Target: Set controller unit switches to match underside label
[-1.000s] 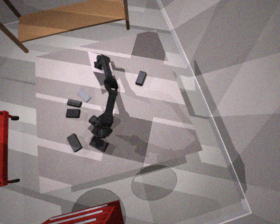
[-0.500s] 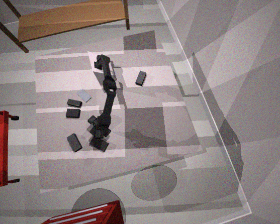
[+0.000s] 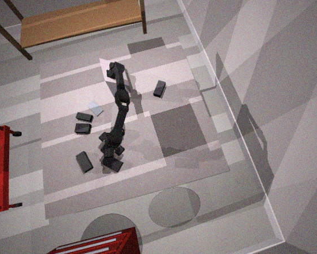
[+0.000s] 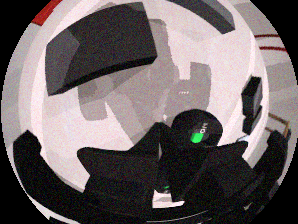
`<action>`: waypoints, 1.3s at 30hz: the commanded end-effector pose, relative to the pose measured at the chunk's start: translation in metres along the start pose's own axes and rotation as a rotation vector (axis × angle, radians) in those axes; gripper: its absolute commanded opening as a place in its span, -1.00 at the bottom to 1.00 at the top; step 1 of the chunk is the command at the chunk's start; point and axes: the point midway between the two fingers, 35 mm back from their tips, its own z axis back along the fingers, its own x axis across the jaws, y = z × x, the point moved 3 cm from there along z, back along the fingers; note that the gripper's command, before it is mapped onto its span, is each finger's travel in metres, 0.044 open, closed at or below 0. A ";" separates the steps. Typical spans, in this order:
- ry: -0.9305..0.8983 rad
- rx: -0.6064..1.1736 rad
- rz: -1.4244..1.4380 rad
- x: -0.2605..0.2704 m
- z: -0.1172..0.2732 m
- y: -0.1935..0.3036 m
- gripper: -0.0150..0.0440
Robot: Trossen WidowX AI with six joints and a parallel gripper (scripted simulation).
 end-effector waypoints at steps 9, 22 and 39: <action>-0.078 0.070 -0.013 -0.004 -0.017 -0.002 -0.49; -0.061 0.069 -0.012 -0.006 -0.018 -0.001 -0.49; 0.029 0.063 -0.009 -0.017 -0.020 0.003 -0.49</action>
